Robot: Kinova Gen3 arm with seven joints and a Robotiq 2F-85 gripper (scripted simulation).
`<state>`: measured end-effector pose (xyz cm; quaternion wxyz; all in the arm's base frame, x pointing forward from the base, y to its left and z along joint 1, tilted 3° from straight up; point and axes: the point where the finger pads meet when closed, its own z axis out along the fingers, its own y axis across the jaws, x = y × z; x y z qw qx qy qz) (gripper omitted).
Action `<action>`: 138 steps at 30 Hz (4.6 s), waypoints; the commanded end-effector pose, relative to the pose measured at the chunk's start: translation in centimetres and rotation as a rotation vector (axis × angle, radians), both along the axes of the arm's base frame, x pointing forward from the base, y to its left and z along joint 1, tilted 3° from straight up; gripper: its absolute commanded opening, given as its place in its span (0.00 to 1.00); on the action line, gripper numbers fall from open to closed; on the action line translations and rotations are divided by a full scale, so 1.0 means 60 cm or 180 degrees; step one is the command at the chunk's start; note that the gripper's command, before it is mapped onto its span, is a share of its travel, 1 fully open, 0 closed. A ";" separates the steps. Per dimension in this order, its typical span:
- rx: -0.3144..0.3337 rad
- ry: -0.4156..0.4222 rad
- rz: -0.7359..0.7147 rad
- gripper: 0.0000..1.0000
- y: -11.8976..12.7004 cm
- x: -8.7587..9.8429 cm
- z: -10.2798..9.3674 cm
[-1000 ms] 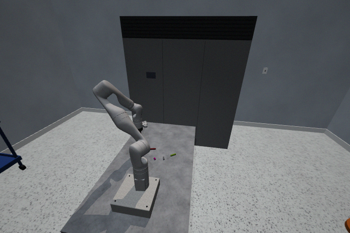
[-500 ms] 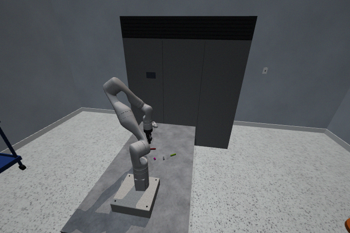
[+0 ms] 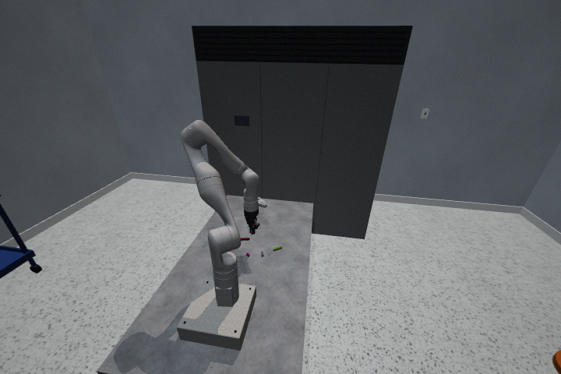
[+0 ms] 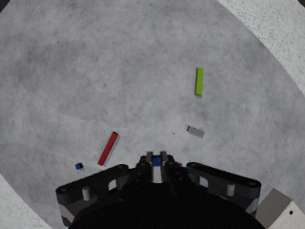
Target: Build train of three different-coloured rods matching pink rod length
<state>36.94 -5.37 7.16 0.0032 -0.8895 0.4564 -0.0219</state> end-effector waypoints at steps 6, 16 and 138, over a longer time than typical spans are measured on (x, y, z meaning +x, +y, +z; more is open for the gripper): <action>0.0013 -0.0011 -0.0012 0.05 -0.027 -0.011 0.003; 0.0013 -0.0011 -0.0011 0.05 -0.027 -0.011 0.003; 0.0015 -0.0011 -0.0011 0.05 -0.032 -0.003 -0.148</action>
